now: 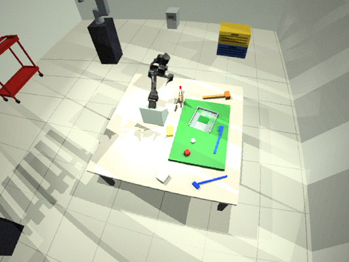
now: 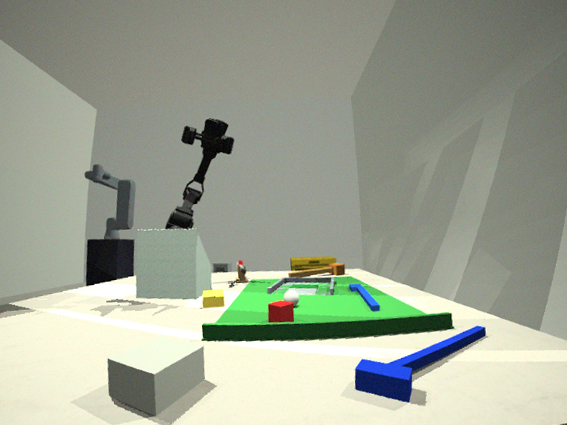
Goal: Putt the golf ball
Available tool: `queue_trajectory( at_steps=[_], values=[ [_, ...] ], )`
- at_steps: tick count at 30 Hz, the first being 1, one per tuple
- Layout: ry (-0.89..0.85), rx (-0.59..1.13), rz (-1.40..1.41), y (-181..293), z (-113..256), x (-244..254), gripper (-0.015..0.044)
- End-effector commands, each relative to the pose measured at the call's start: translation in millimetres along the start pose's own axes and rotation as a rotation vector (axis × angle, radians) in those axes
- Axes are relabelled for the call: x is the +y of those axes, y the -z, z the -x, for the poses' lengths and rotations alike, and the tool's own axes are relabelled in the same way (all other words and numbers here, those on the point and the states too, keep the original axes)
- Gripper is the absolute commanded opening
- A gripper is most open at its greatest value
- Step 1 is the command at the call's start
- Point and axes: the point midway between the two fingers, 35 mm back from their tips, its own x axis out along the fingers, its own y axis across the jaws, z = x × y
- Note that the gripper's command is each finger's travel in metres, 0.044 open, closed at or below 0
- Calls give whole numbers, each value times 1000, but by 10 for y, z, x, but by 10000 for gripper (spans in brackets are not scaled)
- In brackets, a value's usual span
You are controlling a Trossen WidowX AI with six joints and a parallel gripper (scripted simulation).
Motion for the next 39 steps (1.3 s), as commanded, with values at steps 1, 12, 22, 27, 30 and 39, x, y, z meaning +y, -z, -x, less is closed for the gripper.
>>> queue_trajectory(
  at_steps=[1, 12, 22, 27, 30, 39],
  values=[
    [-205, 48, 310, 253, -141, 648, 440],
    [-804, 54, 1138, 1427, 11, 2086, 440],
    [-1500, -123, 1808, 2945, 663, 2626, 440],
    [-1898, -276, 2031, 3685, 1078, 2515, 440],
    [-2132, -374, 2111, 4025, 1202, 2375, 440],
    [-2196, -403, 2123, 4106, 1231, 2333, 440]
  ],
)
